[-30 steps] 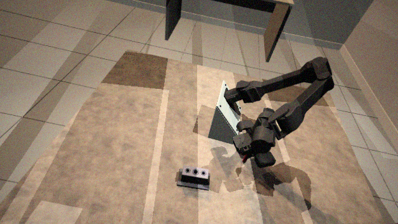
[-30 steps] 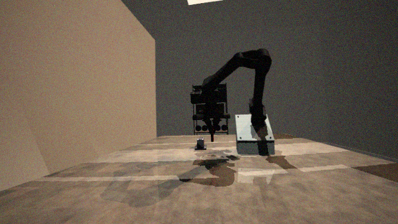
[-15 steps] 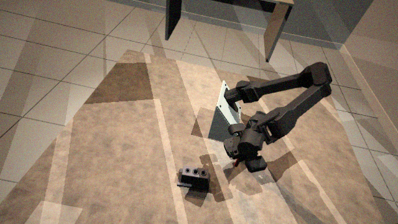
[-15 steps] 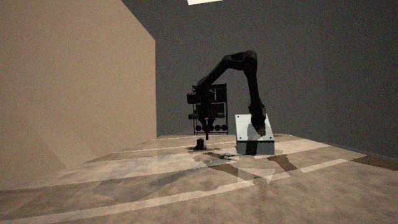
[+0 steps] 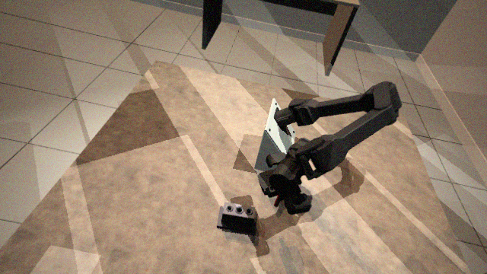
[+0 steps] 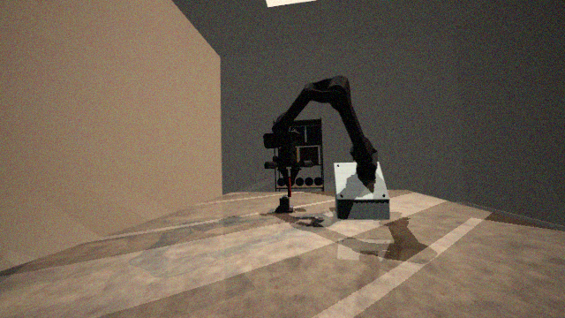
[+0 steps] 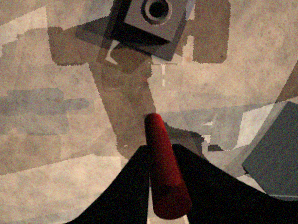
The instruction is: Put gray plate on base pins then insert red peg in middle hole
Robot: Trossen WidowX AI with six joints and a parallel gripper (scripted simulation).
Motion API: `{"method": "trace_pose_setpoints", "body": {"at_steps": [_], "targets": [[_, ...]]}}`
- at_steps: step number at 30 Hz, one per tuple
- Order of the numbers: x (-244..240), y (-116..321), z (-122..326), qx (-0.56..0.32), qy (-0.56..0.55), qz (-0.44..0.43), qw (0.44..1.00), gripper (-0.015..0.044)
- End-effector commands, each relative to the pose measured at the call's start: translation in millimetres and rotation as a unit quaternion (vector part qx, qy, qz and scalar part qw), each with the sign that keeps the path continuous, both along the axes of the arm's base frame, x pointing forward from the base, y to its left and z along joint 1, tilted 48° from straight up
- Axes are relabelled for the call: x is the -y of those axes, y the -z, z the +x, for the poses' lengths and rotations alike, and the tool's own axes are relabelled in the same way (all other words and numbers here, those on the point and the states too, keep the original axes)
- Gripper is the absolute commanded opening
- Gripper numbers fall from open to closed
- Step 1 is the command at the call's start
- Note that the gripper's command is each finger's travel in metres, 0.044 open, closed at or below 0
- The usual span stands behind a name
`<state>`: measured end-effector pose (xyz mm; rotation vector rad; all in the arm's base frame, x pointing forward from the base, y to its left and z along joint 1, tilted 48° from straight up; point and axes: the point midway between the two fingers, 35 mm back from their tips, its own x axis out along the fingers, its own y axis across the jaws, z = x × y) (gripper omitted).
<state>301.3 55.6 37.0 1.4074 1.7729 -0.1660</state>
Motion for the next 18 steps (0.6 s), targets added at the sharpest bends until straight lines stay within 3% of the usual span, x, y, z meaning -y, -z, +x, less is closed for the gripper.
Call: {"method": "trace_pose_setpoints", "body": {"at_steps": [1,18], "targets": [[8.1,8.5,7.3,0.0,-0.002,-0.002,1.0,0.0],[38.9,42.8,32.4,0.008,-0.008,-0.002,1.0,0.0]]}}
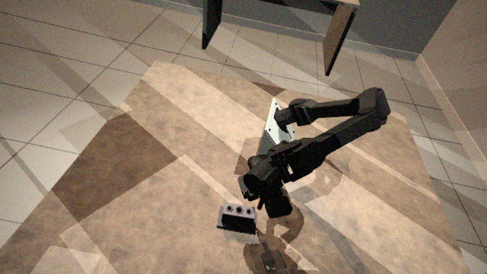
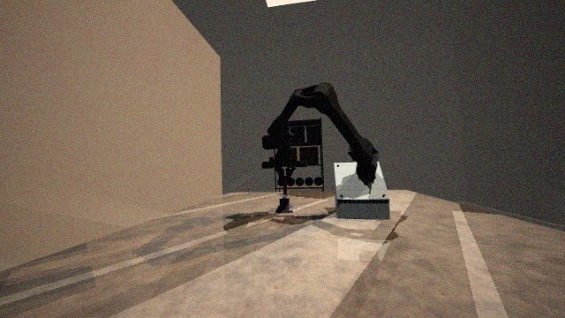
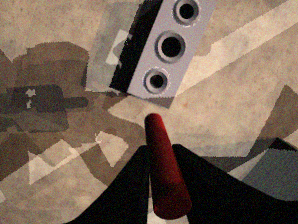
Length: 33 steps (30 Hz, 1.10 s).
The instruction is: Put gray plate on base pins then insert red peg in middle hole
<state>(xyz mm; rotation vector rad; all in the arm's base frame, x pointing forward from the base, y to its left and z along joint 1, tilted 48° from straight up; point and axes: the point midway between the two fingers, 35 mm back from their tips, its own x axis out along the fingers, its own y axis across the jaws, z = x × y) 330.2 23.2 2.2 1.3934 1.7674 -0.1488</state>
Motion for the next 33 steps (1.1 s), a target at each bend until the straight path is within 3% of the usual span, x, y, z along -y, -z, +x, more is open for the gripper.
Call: {"method": "trace_pose_setpoints", "body": {"at_steps": [1,16,33], "targets": [[8.4,10.2,4.8,0.0,-0.002,-0.001,1.0,0.0],[35.3,44.3,18.1,0.007,-0.008,0.001,1.0,0.0],[35.6,44.7,18.2,0.007,-0.008,0.001,1.0,0.0]]}}
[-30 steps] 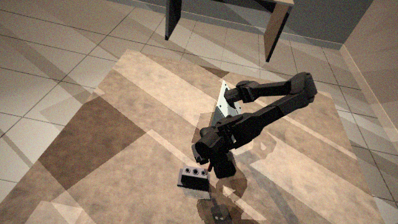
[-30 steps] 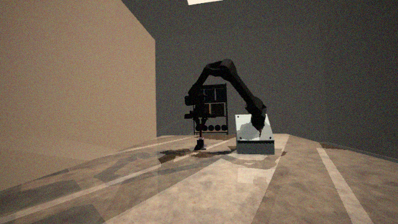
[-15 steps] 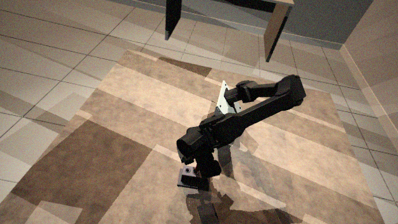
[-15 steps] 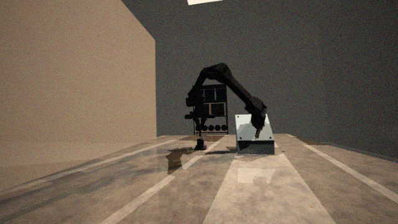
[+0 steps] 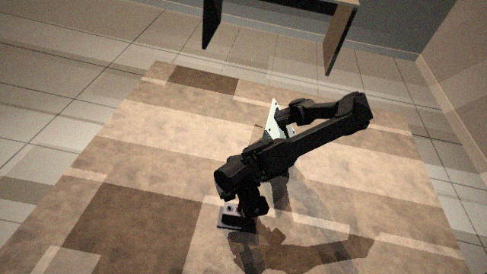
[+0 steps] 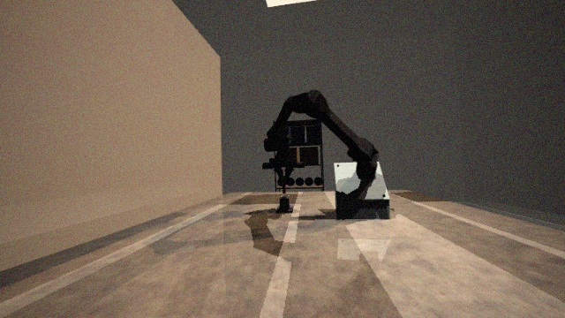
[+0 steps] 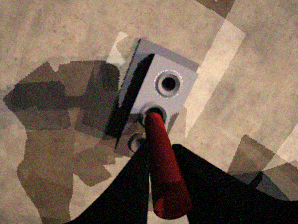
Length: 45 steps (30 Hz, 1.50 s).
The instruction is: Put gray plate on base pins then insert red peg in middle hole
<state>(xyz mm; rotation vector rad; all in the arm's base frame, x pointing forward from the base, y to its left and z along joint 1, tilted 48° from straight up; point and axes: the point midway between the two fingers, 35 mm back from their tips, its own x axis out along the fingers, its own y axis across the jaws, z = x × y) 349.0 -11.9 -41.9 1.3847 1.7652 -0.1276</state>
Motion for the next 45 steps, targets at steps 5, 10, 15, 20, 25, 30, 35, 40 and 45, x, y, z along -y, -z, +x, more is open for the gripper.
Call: {"method": "trace_pose_setpoints", "body": {"at_steps": [5,10,15,20,25,30,35,40,45], "targets": [[0.4,0.4,-0.5,0.0,-0.002,-0.001,1.0,0.0],[0.0,0.0,0.0,0.0,0.0,0.0,1.0,0.0],[-0.1,-0.1,-1.6,0.0,0.0,0.0,1.0,0.0],[-0.3,-0.4,-3.4,0.0,0.0,0.0,1.0,0.0],[0.0,0.0,-4.1,0.0,0.0,0.0,1.0,0.0],[0.5,0.5,-2.2,0.0,0.0,0.0,1.0,0.0],[0.5,0.5,-2.4,0.0,0.0,0.0,1.0,0.0],[0.1,0.1,-4.2,0.0,0.0,0.0,1.0,0.0],[-0.1,-0.1,-2.4,0.0,0.0,0.0,1.0,0.0]]}}
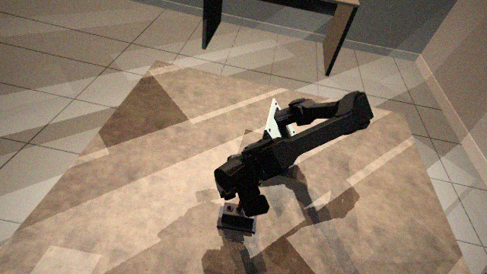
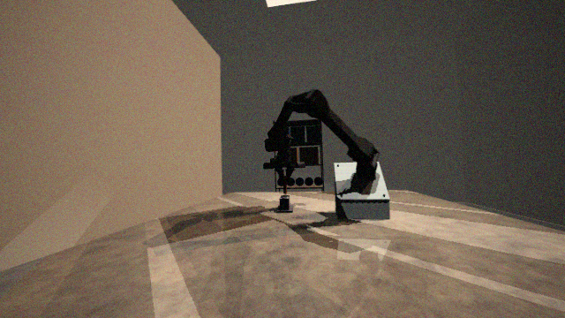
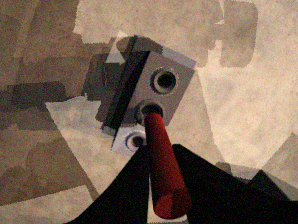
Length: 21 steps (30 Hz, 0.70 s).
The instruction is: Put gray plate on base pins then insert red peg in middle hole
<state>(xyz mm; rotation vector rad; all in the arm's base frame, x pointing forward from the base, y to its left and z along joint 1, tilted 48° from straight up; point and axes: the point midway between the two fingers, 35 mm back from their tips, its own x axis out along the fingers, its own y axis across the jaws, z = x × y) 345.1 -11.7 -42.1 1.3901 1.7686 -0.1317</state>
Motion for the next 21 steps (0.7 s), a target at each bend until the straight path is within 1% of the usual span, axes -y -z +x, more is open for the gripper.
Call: {"method": "trace_pose_setpoints", "body": {"at_steps": [1,12,21], "targets": [[0.1,-0.3,1.5,0.003,-0.002,-0.001,1.0,0.0],[-1.4,-0.8,1.5,0.003,-0.002,-0.001,1.0,0.0],[-9.9,7.7,0.9,0.003,-0.003,-0.002,1.0,0.0]]}}
